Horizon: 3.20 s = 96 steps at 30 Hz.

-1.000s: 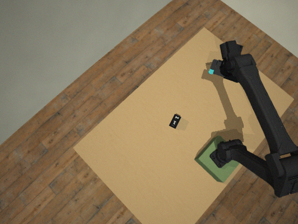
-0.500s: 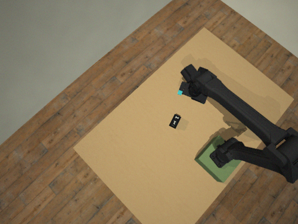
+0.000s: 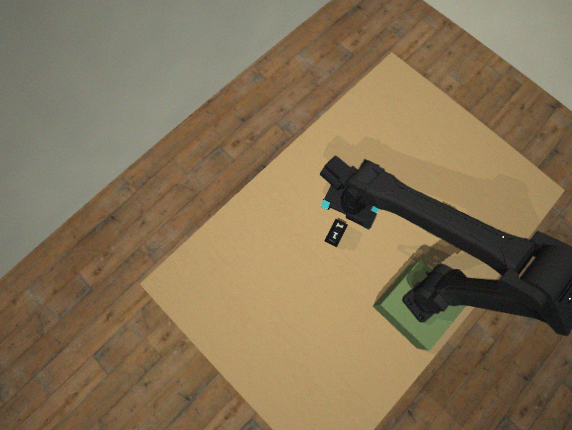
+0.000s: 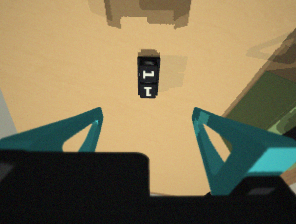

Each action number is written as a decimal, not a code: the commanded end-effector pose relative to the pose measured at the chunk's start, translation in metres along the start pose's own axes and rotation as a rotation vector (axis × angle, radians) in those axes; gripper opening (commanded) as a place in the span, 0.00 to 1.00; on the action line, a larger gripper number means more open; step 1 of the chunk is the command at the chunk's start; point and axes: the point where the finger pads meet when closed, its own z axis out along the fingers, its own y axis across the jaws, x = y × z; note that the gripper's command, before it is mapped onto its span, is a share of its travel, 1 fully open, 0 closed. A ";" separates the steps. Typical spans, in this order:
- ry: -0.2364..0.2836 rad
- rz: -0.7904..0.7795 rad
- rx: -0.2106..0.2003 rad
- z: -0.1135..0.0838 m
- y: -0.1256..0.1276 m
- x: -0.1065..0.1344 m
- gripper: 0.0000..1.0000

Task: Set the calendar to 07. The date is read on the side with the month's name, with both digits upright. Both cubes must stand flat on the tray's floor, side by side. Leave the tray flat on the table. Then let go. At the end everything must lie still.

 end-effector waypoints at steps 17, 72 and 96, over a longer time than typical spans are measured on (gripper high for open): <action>-0.010 -0.006 -0.017 -0.002 0.003 0.001 1.00; -0.009 -1.505 -0.005 0.030 0.005 0.001 1.00; -0.010 -2.215 -0.003 0.043 0.005 0.002 1.00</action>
